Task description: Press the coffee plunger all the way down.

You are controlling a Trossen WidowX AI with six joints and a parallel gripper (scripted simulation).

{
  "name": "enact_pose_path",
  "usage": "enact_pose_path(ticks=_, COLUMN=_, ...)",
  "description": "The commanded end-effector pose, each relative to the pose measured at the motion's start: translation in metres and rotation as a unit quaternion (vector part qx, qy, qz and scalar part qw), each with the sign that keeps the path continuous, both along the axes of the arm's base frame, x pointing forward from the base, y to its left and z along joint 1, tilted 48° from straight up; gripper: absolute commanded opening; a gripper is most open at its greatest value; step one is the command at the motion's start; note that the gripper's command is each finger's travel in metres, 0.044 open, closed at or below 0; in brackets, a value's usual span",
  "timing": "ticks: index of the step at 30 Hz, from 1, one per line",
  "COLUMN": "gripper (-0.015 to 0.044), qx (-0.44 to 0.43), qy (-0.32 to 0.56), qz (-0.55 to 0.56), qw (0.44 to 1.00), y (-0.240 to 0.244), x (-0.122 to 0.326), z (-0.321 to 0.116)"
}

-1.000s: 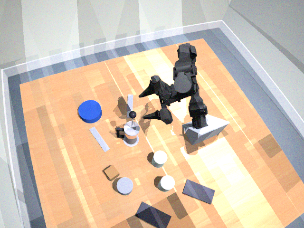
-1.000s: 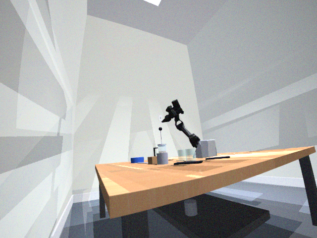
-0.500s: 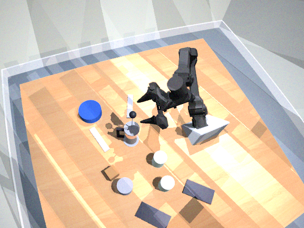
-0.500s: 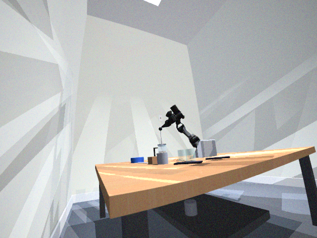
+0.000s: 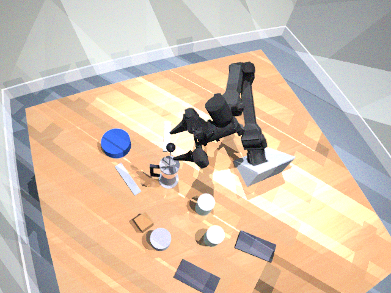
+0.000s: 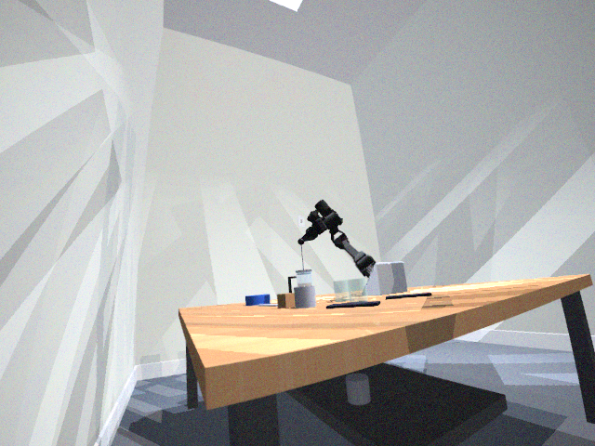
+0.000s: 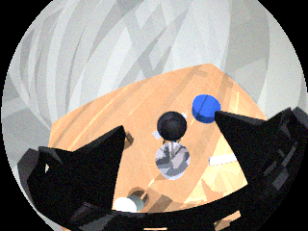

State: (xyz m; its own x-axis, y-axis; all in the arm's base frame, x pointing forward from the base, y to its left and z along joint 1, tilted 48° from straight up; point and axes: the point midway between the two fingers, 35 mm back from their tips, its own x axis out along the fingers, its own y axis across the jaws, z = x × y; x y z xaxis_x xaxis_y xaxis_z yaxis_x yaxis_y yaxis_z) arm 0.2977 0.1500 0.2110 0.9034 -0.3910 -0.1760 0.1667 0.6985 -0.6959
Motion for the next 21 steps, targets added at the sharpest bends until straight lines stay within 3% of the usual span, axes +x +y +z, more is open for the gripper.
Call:
enact_pose_path(ticks=1, gripper=0.0440, qx=-0.005, qy=0.003, qz=0.001, qw=1.000, y=-0.0041, x=0.0047, z=-0.0036)
enact_pose_path(ticks=6, gripper=0.0440, qx=-0.007, qy=0.001, qz=0.001, qw=1.000, y=-0.0071, x=0.0096, z=-0.0035)
enact_pose_path(ticks=17, gripper=0.0151, qx=-0.007, qy=0.001, qz=0.001, qw=1.000, y=-0.0071, x=0.0096, z=-0.0035)
enact_pose_path(ticks=21, gripper=0.0125, qx=-0.007, qy=0.001, qz=0.001, qw=1.000, y=-0.0071, x=0.0096, z=-0.0035)
